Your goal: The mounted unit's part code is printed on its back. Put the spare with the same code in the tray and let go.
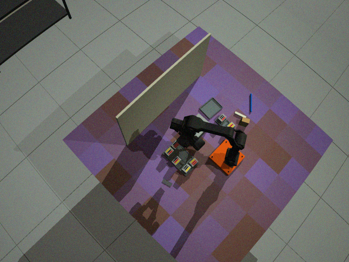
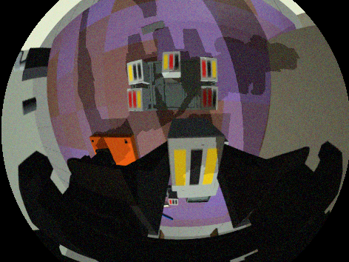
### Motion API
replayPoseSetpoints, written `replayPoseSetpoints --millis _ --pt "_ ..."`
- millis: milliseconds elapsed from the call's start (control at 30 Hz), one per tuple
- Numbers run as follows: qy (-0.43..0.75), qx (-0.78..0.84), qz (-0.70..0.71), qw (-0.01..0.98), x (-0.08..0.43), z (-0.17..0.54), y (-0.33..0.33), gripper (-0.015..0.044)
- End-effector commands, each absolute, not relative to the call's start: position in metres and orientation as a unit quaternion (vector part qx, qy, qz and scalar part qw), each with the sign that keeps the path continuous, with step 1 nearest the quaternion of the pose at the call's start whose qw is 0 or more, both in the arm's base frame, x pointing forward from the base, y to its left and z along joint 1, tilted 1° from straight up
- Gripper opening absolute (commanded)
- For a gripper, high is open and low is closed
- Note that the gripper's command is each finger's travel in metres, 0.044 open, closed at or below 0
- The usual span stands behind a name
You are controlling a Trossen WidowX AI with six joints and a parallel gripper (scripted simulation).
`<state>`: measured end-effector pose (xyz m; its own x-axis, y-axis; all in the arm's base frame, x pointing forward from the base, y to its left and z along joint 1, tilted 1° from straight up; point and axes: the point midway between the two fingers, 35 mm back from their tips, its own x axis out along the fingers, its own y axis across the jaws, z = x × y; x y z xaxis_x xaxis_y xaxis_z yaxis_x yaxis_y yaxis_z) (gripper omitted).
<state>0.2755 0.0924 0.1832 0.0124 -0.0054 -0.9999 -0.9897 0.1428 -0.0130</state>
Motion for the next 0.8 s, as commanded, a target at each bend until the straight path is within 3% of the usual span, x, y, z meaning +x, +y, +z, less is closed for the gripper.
replayPoseSetpoints --millis 0,767 --pt "0.531 -0.469 0.456 0.539 0.287 0.186 0.076 0.0000" --pt "0.529 -0.472 0.453 0.540 0.328 0.192 -0.045 0.0000"
